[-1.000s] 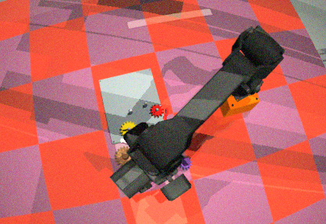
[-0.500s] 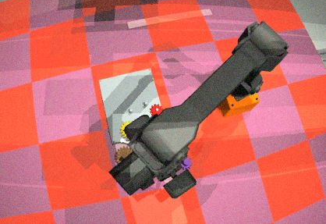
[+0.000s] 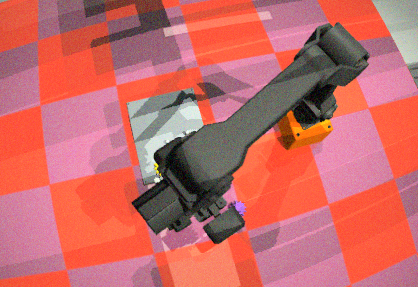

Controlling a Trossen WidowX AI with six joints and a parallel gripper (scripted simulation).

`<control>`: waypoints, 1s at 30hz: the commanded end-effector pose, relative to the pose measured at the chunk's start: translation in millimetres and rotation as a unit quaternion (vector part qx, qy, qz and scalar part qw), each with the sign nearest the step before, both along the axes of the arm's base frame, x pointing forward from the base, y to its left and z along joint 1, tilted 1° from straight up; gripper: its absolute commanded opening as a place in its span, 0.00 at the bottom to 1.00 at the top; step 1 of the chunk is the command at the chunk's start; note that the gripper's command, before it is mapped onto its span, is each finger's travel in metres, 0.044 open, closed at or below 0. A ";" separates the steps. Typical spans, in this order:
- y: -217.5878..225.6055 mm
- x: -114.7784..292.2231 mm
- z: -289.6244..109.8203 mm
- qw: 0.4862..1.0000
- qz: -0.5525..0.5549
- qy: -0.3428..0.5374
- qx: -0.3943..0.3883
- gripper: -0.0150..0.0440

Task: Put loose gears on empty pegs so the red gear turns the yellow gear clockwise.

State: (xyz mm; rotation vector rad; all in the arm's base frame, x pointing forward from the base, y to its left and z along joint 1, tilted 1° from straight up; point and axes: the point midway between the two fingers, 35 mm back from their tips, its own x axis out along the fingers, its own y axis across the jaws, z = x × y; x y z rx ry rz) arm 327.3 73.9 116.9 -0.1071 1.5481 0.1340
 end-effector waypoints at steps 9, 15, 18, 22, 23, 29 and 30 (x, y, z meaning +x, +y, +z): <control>-28.3 -3.2 -17.3 1.000 0.001 -0.001 -0.002 0.25; -41.6 -5.8 -25.7 1.000 0.001 -0.001 -0.002 0.25; -48.1 -7.4 -29.9 1.000 0.001 0.000 -0.003 0.25; -56.7 -9.9 -35.5 1.000 0.001 0.000 -0.003 0.25; -58.8 -10.5 -36.9 1.000 0.001 0.000 -0.003 0.25; -71.4 -15.1 -45.2 1.000 0.001 0.000 -0.004 0.25; -73.4 -15.9 -46.5 1.000 0.001 0.000 -0.004 0.25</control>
